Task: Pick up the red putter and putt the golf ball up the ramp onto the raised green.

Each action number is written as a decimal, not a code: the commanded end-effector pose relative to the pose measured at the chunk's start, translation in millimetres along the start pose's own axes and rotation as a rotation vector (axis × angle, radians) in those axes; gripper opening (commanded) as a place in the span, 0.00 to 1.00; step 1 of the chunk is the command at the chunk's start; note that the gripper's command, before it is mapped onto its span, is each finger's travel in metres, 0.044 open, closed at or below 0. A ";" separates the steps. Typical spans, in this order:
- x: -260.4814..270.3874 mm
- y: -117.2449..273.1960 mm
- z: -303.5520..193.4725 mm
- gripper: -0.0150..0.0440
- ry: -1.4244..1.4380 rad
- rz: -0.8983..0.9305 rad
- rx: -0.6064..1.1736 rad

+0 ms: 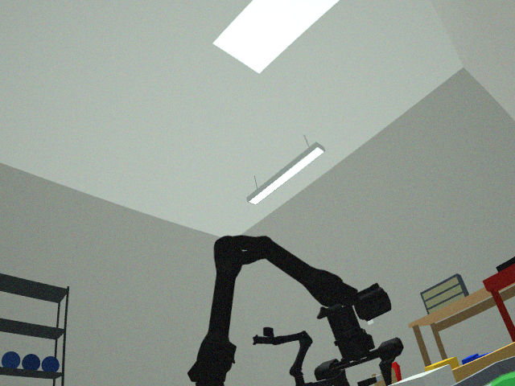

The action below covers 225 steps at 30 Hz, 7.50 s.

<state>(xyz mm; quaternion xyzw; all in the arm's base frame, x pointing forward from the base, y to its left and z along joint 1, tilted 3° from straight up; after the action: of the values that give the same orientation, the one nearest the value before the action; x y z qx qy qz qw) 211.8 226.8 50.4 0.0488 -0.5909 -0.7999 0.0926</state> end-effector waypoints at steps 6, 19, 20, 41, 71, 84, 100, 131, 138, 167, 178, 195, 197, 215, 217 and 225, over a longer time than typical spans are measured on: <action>-0.2 0.5 0.3 0.56 0.000 -0.001 -0.001; -0.4 1.5 0.7 0.25 0.000 -0.001 -0.001; -0.7 3.6 1.5 0.25 0.000 -0.001 -0.001; -2.2 90.1 21.3 0.25 -0.020 -0.011 0.011; -39.7 144.5 -130.1 0.25 -0.867 -0.172 0.101; -29.2 168.4 -195.3 0.25 -1.244 -0.231 0.122; 6.2 194.4 -267.8 0.25 -1.703 -0.284 0.143; 55.9 184.6 -332.7 0.25 -2.143 -0.333 0.158; 56.1 176.3 -335.0 0.25 -2.143 -0.333 0.158; 55.7 152.3 -341.8 0.25 -2.141 -0.330 0.154; 71.2 156.5 -367.3 0.25 -2.143 -0.334 0.160; 32.0 141.9 -318.9 0.25 -2.145 -0.328 0.154; 18.2 135.2 -296.0 0.25 -2.144 -0.328 0.152; -1.2 155.8 -244.7 0.25 -2.143 -0.328 0.149; -0.6 166.9 -241.3 0.25 -2.143 -0.328 0.149; 0.5 172.0 -239.7 0.25 -2.140 -0.325 0.154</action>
<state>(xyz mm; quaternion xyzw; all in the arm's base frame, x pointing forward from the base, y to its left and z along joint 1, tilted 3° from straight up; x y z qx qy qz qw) 272.0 -46.7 145.0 -0.5902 -0.3997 -0.3919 -0.5817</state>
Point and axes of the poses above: the point midway between the two fingers, 35 mm back from their tips, its own y axis back along the fingers, its own x axis across the jaws, z = x × y, the point moved 6 cm from there along y, back along the fingers, and after that the axes turned 3 degrees about -y, right-handed, at the moved point
